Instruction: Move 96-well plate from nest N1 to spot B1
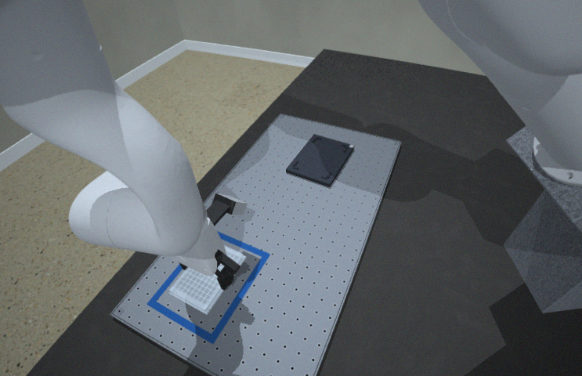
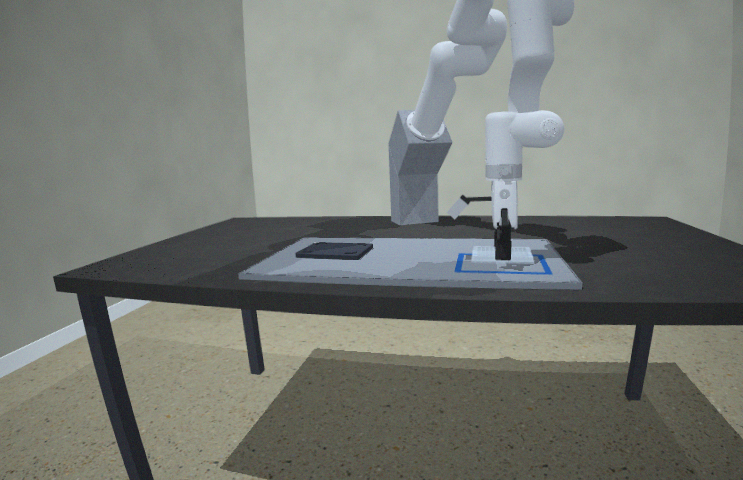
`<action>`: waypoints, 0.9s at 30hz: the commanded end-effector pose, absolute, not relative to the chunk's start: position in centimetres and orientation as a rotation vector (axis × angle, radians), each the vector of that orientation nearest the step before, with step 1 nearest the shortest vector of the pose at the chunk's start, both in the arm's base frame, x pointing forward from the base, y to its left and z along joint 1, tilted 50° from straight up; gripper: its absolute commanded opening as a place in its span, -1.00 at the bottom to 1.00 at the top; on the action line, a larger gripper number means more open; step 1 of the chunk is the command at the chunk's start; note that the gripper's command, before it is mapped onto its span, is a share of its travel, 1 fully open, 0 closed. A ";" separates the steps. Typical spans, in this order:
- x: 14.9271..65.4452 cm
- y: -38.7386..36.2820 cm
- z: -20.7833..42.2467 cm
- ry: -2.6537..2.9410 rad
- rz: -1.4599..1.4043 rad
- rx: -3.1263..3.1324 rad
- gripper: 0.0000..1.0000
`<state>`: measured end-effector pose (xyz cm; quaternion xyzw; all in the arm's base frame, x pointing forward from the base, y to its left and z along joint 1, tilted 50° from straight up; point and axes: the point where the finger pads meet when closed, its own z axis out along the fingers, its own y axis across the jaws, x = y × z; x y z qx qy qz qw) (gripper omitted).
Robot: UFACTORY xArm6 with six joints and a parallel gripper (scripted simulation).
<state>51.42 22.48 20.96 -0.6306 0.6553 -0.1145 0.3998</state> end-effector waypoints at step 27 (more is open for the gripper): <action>51.7 22.6 20.8 1.648 -0.298 -1.584 -1.00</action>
